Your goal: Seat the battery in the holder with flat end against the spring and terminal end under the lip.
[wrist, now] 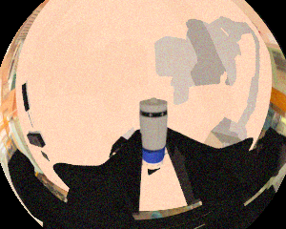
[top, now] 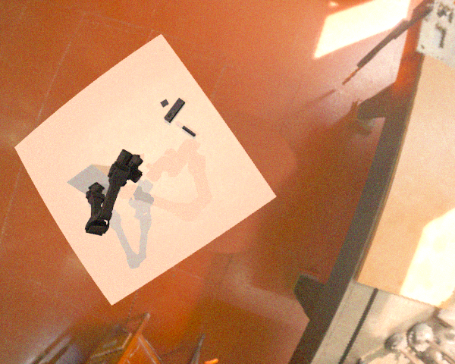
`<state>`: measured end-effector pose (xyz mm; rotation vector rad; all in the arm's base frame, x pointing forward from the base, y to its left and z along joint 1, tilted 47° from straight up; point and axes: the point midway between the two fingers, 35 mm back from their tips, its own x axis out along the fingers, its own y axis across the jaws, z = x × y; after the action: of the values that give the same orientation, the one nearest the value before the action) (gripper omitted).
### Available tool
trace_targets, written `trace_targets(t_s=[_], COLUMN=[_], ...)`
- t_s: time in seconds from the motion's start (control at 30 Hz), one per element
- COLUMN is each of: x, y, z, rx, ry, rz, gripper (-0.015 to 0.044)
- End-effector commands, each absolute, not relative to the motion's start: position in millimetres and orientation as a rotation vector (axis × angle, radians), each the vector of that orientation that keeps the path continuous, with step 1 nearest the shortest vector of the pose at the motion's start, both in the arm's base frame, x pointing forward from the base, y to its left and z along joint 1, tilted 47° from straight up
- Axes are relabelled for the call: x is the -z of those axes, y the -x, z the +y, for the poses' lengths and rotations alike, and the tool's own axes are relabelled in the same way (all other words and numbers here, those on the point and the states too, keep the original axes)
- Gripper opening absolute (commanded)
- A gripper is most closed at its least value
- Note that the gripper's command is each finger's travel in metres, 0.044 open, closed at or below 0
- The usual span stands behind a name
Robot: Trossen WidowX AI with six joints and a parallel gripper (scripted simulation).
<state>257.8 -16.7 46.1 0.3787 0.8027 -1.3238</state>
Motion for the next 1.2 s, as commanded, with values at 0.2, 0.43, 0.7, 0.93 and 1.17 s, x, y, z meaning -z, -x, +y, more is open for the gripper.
trace_targets(t_s=[0.2, 0.43, 0.7, 0.93, 1.17], x=[4.5, 22.3, 31.2, 41.3, 46.3], y=[-258.4, -254.0, -257.9, -260.7, -260.9], z=[40.0, 57.5, 48.8, 36.2, 25.1], rx=[1.008, 0.885, 0.861, 0.828, 0.807], ry=[0.107, 0.275, 0.304, 0.337, 0.363], rz=[1.167, 1.268, 1.201, 1.107, 1.027], gripper=[0.0075, 0.0075, 0.0075, 0.0075, 0.0075])
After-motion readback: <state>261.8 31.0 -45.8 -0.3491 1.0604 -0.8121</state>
